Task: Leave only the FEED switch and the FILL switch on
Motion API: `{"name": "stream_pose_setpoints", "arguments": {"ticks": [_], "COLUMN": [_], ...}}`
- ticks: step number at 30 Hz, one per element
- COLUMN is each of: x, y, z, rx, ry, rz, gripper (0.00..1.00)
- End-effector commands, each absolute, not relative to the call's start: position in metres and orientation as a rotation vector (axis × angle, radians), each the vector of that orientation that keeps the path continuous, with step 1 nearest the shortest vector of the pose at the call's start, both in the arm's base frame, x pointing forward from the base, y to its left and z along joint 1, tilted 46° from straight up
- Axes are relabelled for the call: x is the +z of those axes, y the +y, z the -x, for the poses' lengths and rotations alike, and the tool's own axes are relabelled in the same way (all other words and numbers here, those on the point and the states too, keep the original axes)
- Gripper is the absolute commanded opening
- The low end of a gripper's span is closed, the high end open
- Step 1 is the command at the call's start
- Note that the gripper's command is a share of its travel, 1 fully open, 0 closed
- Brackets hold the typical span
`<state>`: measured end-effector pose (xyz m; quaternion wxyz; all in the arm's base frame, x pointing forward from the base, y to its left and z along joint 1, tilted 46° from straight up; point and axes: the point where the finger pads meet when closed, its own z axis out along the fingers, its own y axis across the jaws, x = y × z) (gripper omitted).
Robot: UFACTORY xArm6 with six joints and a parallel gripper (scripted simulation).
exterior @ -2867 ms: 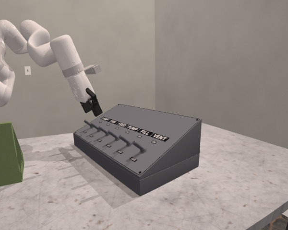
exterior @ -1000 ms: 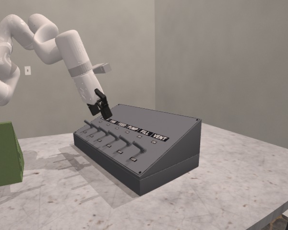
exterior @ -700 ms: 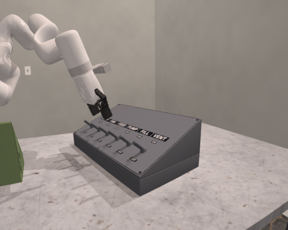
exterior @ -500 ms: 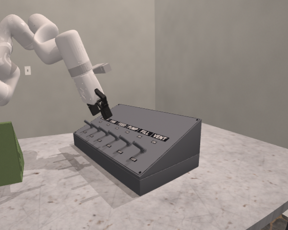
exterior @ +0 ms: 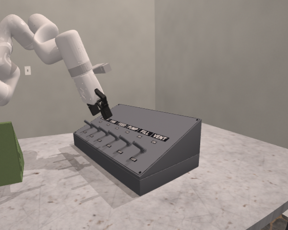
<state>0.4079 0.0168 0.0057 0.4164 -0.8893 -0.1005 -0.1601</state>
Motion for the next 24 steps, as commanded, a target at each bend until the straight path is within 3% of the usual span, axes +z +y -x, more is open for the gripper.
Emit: {"name": "stream_pose_setpoints", "arguments": {"ticks": [1,24], "x": [0.006,-0.008], "y": [0.016,0.002], "z": [-0.409,-0.416], "rx": [-0.406,-0.406], "ry": [-0.253,-0.253], "rz": [2.234,2.234], "gripper": [1.00,1.00]}}
